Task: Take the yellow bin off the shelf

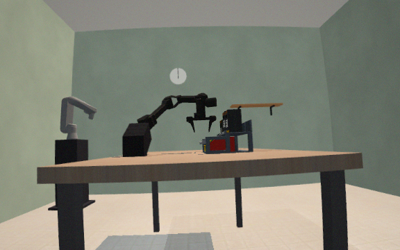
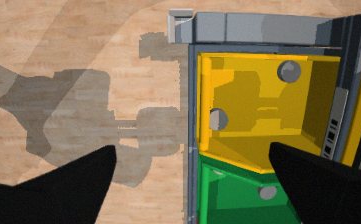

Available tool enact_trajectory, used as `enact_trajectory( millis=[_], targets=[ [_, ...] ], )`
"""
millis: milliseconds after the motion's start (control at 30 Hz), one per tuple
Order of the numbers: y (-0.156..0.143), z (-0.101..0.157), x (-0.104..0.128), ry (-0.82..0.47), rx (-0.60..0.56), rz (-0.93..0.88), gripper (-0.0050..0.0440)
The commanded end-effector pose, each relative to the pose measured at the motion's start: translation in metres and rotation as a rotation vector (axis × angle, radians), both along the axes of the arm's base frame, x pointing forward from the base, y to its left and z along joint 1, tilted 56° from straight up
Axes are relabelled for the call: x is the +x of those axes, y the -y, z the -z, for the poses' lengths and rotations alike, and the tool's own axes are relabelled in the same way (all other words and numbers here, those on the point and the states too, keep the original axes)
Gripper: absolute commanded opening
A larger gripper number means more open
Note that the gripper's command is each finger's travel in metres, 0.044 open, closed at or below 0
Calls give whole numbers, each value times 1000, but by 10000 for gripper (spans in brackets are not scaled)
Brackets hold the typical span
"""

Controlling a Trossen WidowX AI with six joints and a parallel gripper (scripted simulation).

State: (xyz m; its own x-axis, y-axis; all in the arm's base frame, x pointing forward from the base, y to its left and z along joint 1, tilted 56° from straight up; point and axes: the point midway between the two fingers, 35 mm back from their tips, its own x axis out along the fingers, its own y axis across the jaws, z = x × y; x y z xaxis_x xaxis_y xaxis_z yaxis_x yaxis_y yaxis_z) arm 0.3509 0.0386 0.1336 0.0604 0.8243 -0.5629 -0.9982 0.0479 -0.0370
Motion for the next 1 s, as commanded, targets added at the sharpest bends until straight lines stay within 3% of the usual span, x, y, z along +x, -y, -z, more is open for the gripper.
enact_trajectory(
  millis=[0,967],
  targets=[
    [1,-4,1,13,-5,-1,440],
    [2,-6,-1,13,-5,-1,440]
  ],
)
